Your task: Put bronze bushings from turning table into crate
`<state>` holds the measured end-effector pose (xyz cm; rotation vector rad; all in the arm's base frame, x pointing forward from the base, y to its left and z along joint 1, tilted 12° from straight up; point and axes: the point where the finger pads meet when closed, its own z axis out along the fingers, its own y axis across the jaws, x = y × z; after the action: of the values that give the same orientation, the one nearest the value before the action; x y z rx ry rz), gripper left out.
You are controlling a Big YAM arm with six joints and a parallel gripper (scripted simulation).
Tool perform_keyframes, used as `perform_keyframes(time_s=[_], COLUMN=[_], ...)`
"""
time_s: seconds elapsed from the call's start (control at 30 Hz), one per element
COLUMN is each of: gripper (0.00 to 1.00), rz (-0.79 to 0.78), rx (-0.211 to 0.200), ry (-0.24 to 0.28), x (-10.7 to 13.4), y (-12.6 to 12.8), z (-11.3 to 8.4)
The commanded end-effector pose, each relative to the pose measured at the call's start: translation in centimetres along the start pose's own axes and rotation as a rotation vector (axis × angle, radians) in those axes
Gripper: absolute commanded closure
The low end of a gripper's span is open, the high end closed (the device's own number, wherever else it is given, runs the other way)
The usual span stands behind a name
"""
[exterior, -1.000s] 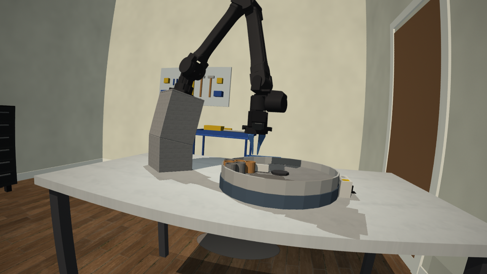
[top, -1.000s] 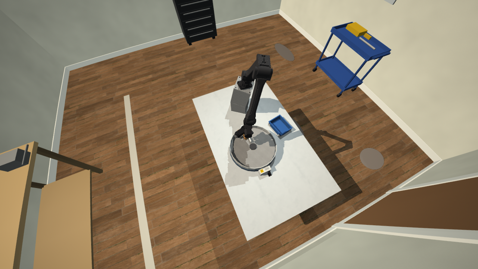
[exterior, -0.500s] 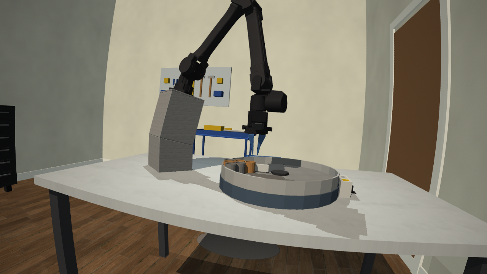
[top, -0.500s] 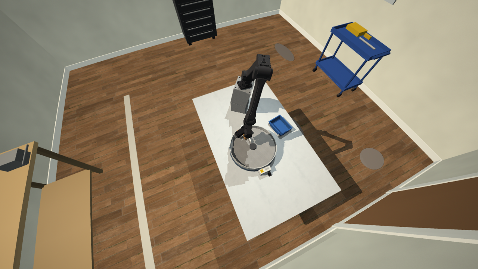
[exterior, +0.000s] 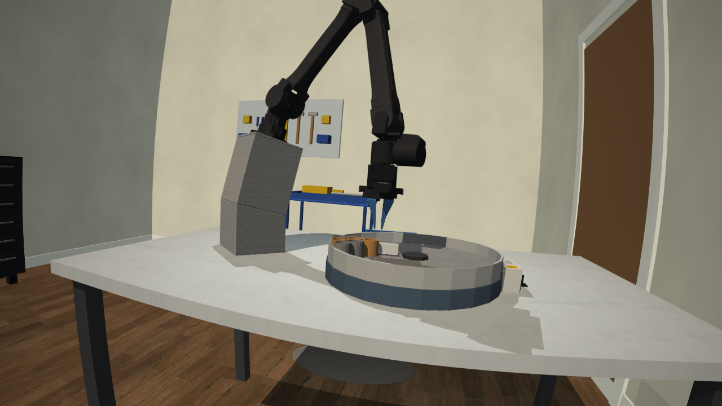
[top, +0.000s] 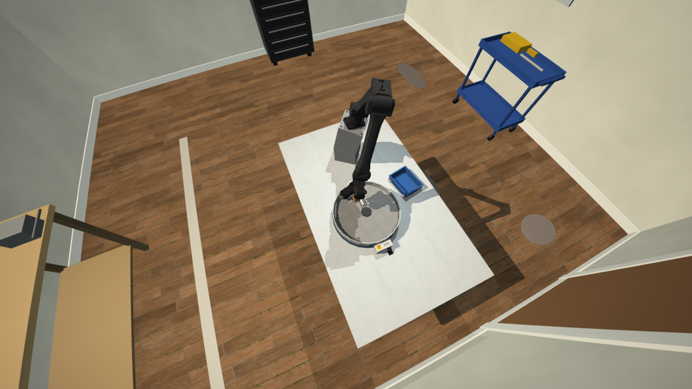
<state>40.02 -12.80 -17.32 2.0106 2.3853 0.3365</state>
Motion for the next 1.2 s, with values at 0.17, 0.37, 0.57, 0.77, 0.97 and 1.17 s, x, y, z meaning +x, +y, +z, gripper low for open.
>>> perform_keyframes(time_s=[0.17, 0.37, 0.57, 0.77, 0.97, 1.17], gripper=[0.86, 0.86, 0.86, 0.86, 0.86, 0.86], rz=[-0.006, -0.005, -0.005, 0.000, 0.010, 0.006], rx=[-0.021, -0.017, -0.016, -0.045, -0.001, -0.015], ry=[-0.020, -0.018, -0.016, -0.034, -0.008, -0.016], x=[-0.4, -0.3, -0.2, -1.0, -0.3, -0.5], y=[0.4, 0.2, 1.0, 1.5, -0.3, 0.3], z=[-0.7, -0.5, 2.3, 0.9, 2.5, 1.9])
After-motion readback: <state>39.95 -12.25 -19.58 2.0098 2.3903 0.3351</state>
